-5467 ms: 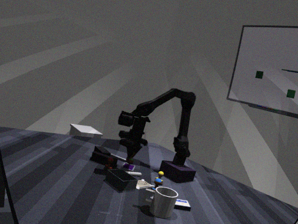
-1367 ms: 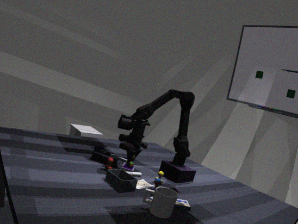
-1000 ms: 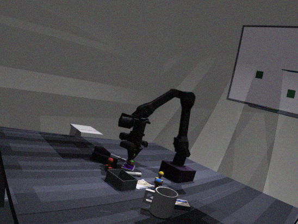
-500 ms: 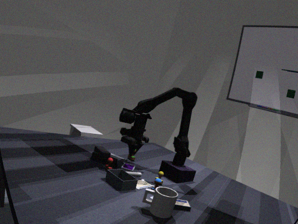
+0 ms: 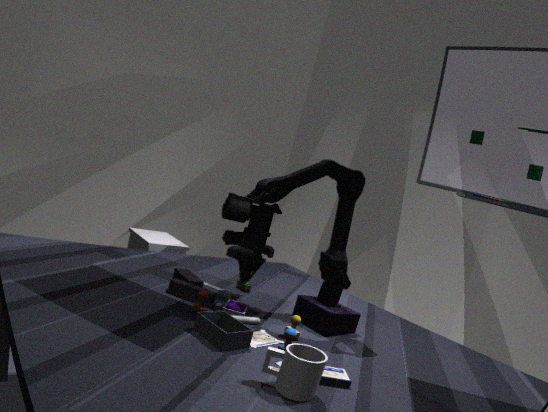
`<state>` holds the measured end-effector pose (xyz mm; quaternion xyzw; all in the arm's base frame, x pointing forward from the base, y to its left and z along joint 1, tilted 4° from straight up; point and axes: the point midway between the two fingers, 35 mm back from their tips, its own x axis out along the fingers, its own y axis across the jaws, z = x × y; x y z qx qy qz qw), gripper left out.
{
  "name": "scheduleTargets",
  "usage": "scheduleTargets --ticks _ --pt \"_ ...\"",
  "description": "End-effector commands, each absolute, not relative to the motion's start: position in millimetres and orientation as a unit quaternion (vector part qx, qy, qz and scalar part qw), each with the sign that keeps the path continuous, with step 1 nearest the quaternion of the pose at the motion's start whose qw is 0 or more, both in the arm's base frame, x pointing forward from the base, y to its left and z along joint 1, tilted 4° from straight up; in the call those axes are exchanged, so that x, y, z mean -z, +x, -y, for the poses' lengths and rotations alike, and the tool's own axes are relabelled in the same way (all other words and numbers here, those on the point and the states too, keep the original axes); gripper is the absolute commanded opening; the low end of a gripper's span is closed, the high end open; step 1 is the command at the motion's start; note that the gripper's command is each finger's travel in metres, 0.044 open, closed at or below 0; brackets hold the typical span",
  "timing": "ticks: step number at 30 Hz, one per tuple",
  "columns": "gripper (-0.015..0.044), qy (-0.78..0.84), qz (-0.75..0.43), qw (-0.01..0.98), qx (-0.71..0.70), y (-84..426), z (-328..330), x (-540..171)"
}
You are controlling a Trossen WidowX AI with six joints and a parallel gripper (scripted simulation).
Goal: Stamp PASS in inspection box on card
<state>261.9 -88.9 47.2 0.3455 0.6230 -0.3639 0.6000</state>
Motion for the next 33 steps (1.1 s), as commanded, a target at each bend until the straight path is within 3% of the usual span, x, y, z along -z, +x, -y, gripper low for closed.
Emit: scheduleTargets --ticks 1,33 --pt "0.0000 0.308 -0.643 0.622 0.324 269.5 75.8 -49.1" --pt "0.0000 -0.058 -0.717 0.691 -0.071 287.5 -58.1 -48.2"
